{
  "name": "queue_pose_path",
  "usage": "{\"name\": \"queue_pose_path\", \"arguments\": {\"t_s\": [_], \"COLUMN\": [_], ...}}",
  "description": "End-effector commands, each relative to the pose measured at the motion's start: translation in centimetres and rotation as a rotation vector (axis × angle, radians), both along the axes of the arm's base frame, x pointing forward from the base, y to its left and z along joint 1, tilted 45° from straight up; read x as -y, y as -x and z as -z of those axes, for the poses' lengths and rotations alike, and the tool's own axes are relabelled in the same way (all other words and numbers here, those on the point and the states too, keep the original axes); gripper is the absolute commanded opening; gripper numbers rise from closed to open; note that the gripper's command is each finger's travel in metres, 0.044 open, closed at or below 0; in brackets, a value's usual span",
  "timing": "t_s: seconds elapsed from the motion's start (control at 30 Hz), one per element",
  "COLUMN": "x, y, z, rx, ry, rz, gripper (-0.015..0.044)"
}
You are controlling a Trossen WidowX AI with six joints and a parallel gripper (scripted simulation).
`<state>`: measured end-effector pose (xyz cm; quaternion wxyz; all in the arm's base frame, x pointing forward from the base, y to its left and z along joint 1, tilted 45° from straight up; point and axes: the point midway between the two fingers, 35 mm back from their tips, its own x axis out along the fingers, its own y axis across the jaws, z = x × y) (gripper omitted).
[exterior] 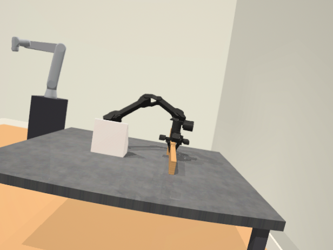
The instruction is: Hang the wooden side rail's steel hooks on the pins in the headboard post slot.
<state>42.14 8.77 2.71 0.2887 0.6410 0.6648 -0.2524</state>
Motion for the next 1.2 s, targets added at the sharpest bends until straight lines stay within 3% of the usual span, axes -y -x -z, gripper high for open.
{"name": "queue_pose_path", "arguments": {"t_s": [0.0, 1.17], "x": [0.21, -0.14], "y": [-0.08, -0.11], "z": [-0.35, -0.55], "rx": [0.006, 0.006], "ry": [-0.001, -0.002], "rz": [0.008, 0.008], "gripper": [0.0, 0.0]}}
